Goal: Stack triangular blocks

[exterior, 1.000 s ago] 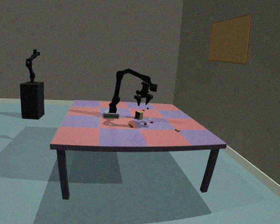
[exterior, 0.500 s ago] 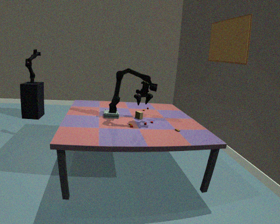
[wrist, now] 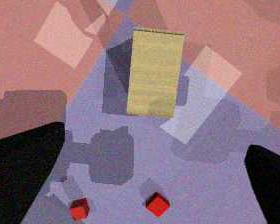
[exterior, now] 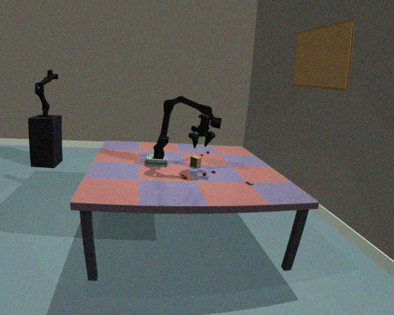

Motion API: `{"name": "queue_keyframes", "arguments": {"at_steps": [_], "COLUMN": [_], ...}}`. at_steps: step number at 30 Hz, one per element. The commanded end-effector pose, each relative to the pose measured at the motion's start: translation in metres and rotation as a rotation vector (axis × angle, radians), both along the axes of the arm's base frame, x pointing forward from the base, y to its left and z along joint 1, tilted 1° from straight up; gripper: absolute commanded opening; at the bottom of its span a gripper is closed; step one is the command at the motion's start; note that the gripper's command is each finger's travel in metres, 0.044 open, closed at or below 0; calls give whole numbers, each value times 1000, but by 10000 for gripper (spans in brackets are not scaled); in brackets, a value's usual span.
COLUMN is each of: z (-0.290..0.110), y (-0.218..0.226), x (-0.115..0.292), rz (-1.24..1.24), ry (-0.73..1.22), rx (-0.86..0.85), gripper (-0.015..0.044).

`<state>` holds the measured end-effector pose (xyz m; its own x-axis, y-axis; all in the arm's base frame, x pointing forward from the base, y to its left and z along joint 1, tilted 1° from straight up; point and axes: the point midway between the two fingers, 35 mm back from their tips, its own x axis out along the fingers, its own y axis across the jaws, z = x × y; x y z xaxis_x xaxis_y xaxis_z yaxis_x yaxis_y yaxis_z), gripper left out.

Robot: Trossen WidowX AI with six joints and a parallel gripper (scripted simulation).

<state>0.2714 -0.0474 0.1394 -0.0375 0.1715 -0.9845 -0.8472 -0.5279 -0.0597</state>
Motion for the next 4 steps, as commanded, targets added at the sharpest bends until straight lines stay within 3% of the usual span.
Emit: {"name": "queue_keyframes", "arguments": {"at_steps": [1,4], "z": [0,0], "y": [0,0], "x": [0,0], "rz": [-1,-1], "ry": [-2,-2], "rx": [-1,-1], "gripper": [440,440]}}
